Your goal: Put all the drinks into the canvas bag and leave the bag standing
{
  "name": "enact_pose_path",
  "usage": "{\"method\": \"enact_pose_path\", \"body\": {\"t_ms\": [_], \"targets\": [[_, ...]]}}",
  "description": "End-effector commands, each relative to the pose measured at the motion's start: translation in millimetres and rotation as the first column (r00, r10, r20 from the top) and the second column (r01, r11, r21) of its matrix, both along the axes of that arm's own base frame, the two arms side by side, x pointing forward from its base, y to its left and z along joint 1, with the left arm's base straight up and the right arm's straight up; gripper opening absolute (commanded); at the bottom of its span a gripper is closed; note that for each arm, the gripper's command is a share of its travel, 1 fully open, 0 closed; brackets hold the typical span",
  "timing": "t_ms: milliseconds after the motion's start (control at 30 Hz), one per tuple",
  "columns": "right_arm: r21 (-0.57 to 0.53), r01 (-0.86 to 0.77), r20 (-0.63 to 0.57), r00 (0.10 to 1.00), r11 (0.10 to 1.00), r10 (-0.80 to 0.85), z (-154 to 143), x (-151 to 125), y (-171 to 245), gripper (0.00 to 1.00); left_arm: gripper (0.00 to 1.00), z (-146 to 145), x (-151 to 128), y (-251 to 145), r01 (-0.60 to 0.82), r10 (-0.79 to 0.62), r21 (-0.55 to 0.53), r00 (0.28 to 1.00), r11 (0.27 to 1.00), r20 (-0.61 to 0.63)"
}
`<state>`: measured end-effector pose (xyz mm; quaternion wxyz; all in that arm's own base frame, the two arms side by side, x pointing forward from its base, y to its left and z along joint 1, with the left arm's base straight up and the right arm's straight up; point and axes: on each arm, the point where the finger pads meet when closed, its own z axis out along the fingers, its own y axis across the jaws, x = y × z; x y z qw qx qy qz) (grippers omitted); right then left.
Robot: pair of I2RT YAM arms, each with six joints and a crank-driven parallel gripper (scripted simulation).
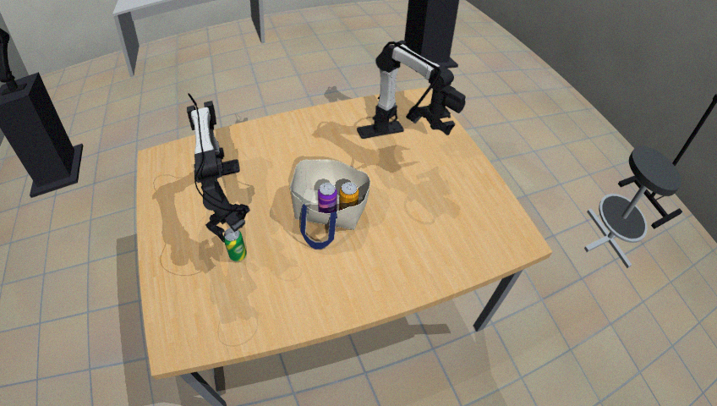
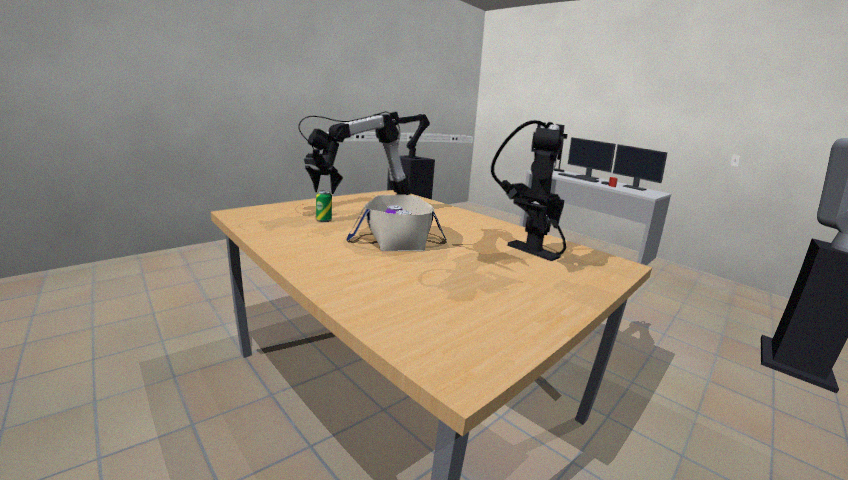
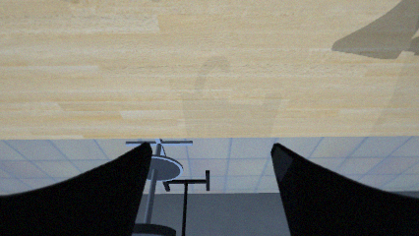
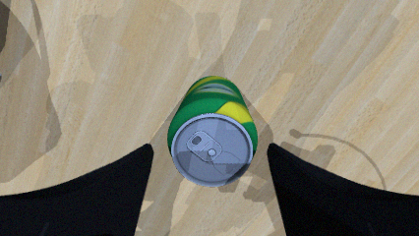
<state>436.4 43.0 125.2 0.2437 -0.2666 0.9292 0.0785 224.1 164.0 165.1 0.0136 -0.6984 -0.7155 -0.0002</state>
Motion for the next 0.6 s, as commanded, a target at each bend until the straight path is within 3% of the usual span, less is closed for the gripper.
{"method": "enact_pose_path", "body": {"t_ms": [0,567], "targets": [[-0.006,-0.007,0.131,0.991,1.000,0.007,20.0,17.1,-0.3,0.89,0.91,15.8,9.7,2.4,0.003,-0.004,0.029,0.999,1.000,0.046],[-0.011,-0.006,0.129,0.992,1.000,0.007,-4.8,16.8,-0.5,0.89,0.91,17.8,10.8,3.2,0.003,-0.005,0.033,0.999,0.999,0.052]]}}
